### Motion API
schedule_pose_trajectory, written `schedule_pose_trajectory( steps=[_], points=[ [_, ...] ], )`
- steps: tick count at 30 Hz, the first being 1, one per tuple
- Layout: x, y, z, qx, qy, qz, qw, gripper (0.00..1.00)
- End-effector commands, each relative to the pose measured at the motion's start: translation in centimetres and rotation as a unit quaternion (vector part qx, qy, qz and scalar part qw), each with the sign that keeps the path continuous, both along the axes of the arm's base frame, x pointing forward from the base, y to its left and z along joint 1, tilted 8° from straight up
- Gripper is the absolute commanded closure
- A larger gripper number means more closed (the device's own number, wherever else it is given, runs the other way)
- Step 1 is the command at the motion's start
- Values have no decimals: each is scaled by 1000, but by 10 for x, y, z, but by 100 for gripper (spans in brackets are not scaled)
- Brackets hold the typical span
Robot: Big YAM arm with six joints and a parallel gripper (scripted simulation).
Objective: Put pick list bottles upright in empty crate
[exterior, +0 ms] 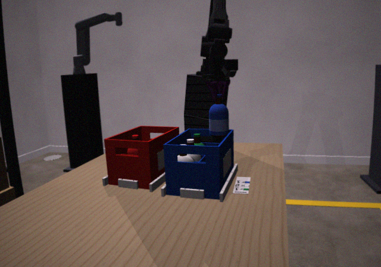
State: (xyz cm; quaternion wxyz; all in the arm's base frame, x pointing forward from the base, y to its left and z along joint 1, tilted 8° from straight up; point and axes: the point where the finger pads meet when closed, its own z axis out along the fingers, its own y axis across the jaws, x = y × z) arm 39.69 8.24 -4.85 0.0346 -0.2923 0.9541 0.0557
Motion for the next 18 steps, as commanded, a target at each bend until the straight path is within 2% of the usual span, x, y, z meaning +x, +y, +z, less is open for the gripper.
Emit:
schedule_pose_trajectory(
  steps=[1, 4, 14, 17, 18],
  points=[
    [32, 8, 24, 7, -45, -2, 999, 100],
    [28, 10, 12, 5, -34, -1, 999, 100],
    [13, 8, -3, 3, -23, -2, 1000, 100],
    [13, 8, -1, 4, -26, -2, 1000, 100],
    [31, 10, 8, 7, -44, -3, 999, 100]
  ],
)
